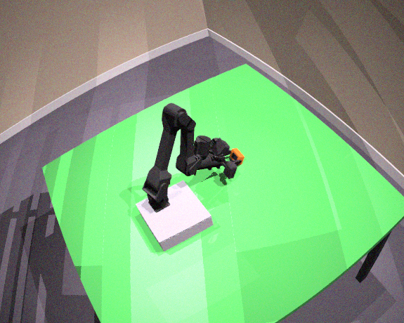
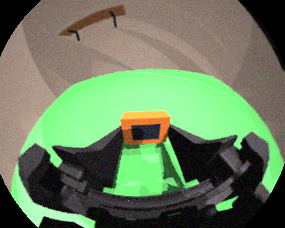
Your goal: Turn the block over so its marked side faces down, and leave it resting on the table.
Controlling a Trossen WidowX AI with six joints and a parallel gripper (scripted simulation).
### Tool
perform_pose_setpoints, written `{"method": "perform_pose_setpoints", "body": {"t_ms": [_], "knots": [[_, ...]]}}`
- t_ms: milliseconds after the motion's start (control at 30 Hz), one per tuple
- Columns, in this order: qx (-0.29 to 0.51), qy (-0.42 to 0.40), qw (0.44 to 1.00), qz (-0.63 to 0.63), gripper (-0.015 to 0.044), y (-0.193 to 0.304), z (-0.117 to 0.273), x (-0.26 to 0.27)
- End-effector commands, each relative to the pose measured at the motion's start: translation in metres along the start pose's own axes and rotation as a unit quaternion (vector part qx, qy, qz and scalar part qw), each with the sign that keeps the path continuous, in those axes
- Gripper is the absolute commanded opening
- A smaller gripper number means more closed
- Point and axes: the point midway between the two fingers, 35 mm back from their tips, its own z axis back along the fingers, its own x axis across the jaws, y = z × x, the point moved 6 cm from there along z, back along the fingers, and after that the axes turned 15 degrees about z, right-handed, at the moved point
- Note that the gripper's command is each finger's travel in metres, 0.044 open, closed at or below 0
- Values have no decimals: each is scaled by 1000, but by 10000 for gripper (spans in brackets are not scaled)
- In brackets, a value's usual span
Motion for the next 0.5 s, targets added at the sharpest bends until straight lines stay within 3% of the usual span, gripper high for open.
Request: {"method": "perform_pose_setpoints", "body": {"t_ms": [0, 467], "knots": [[-10, 6, 1000, 2, 0, 8, 7, 0], [-19, 8, 1000, 1, 0, 8, 9, -1]]}}
